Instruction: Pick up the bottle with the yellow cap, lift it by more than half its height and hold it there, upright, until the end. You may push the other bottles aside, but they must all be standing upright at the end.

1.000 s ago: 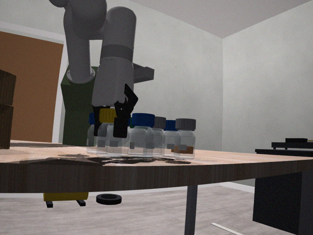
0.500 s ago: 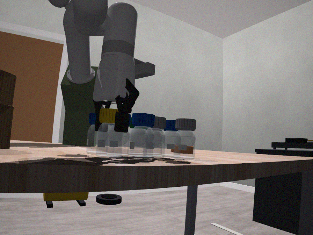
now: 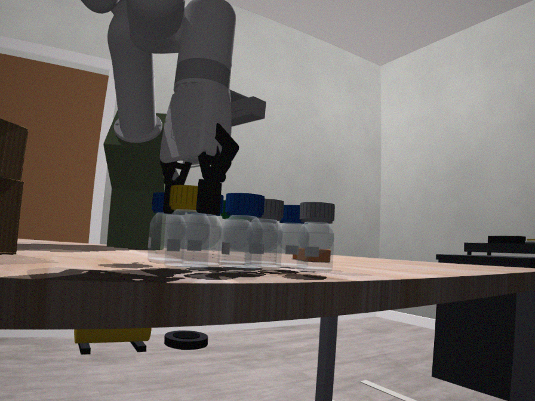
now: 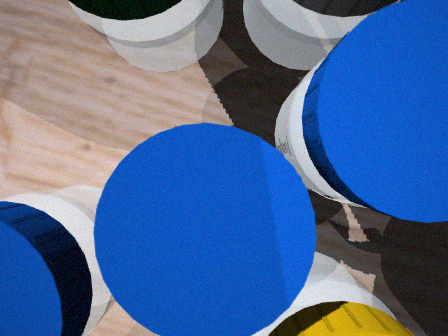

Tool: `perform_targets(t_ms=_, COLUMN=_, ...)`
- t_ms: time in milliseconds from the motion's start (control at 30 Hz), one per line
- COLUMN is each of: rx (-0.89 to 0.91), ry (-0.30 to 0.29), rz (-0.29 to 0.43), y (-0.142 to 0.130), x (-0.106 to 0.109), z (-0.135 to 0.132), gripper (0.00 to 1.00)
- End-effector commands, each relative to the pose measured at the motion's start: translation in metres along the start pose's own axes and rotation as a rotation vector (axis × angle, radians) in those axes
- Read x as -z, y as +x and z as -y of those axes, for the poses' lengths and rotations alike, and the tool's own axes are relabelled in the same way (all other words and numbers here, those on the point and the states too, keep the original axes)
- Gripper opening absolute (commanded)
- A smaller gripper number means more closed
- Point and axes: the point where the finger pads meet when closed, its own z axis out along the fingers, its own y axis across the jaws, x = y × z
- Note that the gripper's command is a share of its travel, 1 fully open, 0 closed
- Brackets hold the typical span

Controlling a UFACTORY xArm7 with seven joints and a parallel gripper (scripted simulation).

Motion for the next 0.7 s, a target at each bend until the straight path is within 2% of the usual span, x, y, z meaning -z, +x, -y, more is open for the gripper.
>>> perform_targets(t_ms=0, rx=0.001, ry=-0.001, rz=-0.002, y=0.0003, x=0.0109, z=-0.0001, gripper=0.79)
perform_targets(t_ms=233, rx=0.001, ry=-0.001, rz=-0.002, y=0.0003, x=0.0109, z=-0.0001, gripper=0.79)
perform_targets(t_ms=267, rx=0.001, ry=-0.002, rz=-0.001, y=0.0005, x=0.0076, z=-0.0006, gripper=0.0)
perform_targets(t_ms=667, rx=0.001, ry=-0.002, rz=-0.001, y=0.0005, x=0.0076, z=-0.0006, gripper=0.0)
